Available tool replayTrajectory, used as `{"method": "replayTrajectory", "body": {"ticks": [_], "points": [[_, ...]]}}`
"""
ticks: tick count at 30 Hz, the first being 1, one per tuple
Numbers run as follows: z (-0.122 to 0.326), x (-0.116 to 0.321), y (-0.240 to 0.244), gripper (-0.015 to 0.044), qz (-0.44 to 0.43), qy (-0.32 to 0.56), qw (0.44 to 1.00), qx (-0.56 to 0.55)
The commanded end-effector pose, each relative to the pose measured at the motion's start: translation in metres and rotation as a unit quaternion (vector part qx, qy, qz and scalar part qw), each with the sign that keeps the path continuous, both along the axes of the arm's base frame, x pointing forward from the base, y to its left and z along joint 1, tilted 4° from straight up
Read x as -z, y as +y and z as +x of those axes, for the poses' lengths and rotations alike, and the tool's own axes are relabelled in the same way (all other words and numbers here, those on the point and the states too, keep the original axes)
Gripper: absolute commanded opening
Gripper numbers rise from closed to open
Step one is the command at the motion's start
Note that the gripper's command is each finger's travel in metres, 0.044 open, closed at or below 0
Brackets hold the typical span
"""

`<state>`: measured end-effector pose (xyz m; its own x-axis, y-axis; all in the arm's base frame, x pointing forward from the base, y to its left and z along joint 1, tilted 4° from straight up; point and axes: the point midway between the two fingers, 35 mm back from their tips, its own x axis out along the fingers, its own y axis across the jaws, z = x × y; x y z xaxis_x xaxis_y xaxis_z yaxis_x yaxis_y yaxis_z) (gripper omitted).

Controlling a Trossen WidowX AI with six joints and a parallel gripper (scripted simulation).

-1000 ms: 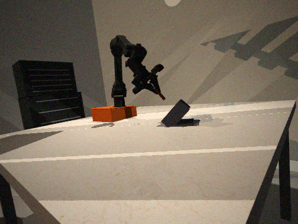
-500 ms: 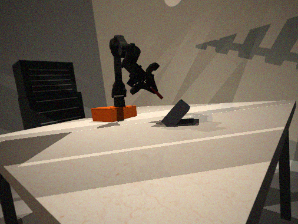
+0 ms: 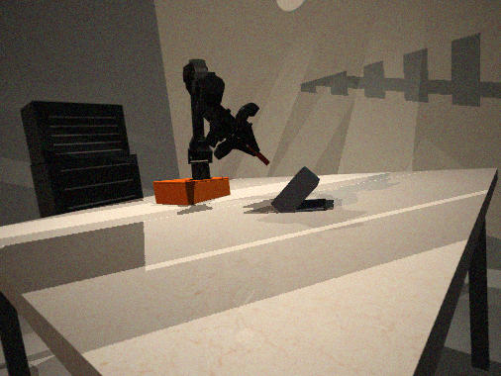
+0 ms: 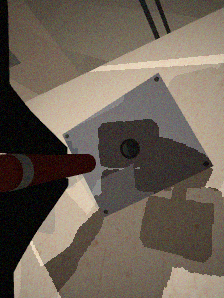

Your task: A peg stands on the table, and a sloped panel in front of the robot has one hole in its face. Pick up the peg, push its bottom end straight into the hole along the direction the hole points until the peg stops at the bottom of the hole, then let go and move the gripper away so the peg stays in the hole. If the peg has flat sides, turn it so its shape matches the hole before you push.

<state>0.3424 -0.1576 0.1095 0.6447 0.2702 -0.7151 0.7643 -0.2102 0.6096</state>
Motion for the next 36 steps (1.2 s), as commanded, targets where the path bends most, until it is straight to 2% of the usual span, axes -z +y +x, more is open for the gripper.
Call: {"method": "replayTrajectory", "body": {"ticks": [1,36], "points": [[0.000,-0.001,-0.004,0.0000,0.006,-0.005,1.000,0.008],[0.035,0.035,-0.005,0.0000,0.016,-0.020,0.999,0.028]]}}
